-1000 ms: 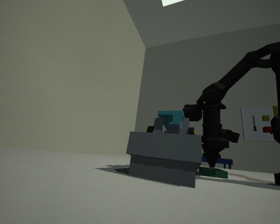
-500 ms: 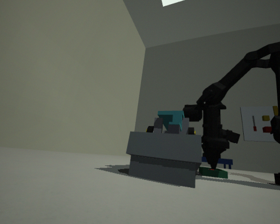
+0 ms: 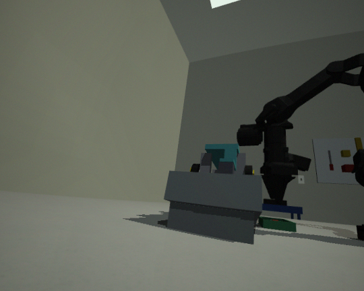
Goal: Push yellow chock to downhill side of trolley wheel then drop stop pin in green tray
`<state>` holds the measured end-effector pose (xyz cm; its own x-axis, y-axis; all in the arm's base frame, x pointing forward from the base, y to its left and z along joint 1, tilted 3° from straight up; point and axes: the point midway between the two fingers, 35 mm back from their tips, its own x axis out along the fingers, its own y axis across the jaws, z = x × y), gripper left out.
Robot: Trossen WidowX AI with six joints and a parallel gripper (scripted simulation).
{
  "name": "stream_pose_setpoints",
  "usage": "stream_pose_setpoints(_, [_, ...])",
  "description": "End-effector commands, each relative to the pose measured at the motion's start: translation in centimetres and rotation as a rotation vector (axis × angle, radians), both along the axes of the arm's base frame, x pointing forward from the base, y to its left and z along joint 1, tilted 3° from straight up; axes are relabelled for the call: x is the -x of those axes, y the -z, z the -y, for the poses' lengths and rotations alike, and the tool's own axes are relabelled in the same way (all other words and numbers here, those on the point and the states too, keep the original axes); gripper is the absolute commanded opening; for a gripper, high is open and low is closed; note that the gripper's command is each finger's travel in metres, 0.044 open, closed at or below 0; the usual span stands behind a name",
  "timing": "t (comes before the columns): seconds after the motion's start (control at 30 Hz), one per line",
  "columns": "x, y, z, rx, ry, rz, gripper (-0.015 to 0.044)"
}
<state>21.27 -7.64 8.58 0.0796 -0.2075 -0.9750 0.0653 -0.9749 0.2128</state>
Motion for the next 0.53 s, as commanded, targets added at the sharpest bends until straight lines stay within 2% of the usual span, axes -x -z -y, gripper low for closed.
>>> stream_pose_setpoints(0.0, [0.1,-1.3,0.0,0.003,0.003,0.004,0.0440])
stream_pose_setpoints(0.3, [0.2,-4.5,-0.2,0.003,0.003,0.004,0.0440])
stream_pose_setpoints(0.5, [0.2,-4.7,-0.2,0.000,0.000,0.005,0.0440])
